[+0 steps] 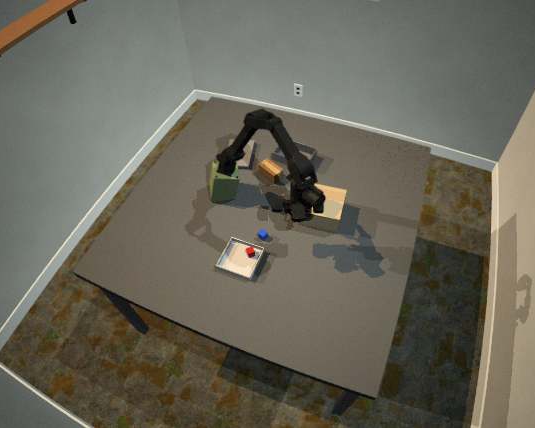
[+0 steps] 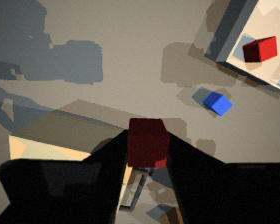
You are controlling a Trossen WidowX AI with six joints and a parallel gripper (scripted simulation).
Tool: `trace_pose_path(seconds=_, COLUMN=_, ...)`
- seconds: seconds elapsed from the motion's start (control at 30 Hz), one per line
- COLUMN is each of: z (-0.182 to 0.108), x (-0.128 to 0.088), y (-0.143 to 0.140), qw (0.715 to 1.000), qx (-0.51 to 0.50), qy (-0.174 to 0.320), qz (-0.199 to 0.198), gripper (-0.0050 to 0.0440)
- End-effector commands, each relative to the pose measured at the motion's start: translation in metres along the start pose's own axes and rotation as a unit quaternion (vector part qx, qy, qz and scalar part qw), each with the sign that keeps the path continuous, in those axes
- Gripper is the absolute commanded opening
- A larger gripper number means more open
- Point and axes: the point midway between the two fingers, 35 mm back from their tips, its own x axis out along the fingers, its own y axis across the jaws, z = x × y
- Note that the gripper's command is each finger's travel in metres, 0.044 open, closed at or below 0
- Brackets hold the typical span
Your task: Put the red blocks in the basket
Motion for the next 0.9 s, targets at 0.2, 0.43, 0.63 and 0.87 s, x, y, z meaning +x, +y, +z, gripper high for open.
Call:
trace_pose_path(seconds=0.2, z=0.057, x=0.0, y=-0.049, qw=0.978, qx=0.211, qy=0.002, qz=0.002, gripper=0.0)
trace_pose_path(seconds=0.43, z=0.099, x=0.001, y=-0.091, qw=0.96, qx=0.281, qy=0.002, qz=0.002, gripper=0.0)
trace_pose_path(seconds=0.63, z=0.122, x=0.001, y=-0.135, qw=0.9, qx=0.436, qy=0.002, qz=0.002, gripper=0.0)
trace_pose_path(seconds=0.87, z=0.15, x=0.001, y=-0.188, qw=0.849, qx=0.529, qy=0.002, qz=0.002, gripper=0.0)
